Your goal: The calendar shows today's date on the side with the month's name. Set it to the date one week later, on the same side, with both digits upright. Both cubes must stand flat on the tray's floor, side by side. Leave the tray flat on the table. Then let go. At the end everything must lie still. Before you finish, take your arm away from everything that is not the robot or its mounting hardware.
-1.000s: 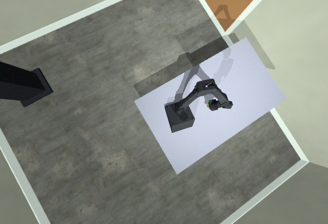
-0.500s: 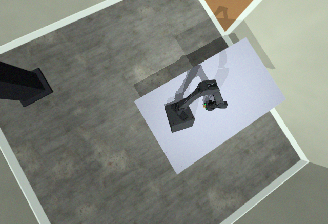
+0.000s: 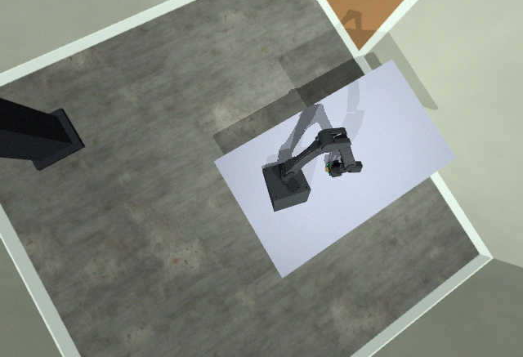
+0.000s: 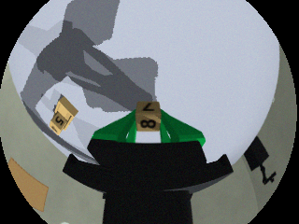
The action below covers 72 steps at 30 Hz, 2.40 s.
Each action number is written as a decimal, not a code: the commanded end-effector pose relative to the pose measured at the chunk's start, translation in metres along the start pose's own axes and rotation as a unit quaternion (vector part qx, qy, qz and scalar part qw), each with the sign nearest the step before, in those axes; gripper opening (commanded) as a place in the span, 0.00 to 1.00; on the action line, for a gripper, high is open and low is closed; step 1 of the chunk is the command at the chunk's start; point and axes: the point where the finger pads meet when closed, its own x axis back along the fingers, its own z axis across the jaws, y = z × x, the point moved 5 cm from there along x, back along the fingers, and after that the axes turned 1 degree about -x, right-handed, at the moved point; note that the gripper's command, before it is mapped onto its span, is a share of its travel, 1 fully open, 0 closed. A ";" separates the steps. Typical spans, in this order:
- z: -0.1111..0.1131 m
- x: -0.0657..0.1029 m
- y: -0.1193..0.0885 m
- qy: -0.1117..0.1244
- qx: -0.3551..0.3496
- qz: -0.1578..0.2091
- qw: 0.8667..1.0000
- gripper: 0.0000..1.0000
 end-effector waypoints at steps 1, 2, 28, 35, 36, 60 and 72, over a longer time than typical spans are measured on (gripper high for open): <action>-0.004 -0.001 -0.001 0.004 -0.008 -0.007 1.000 0.26; -0.004 -0.001 -0.001 0.004 -0.008 -0.007 1.000 0.26; -0.004 -0.001 -0.001 0.004 -0.007 -0.007 1.000 0.26; -0.004 -0.001 -0.002 0.004 -0.008 -0.006 1.000 0.26; -0.003 -0.001 -0.002 0.004 -0.008 -0.007 1.000 0.26; 0.000 0.008 0.004 0.002 -0.002 -0.022 1.000 0.26; 0.000 0.008 0.004 0.002 -0.002 -0.022 1.000 0.26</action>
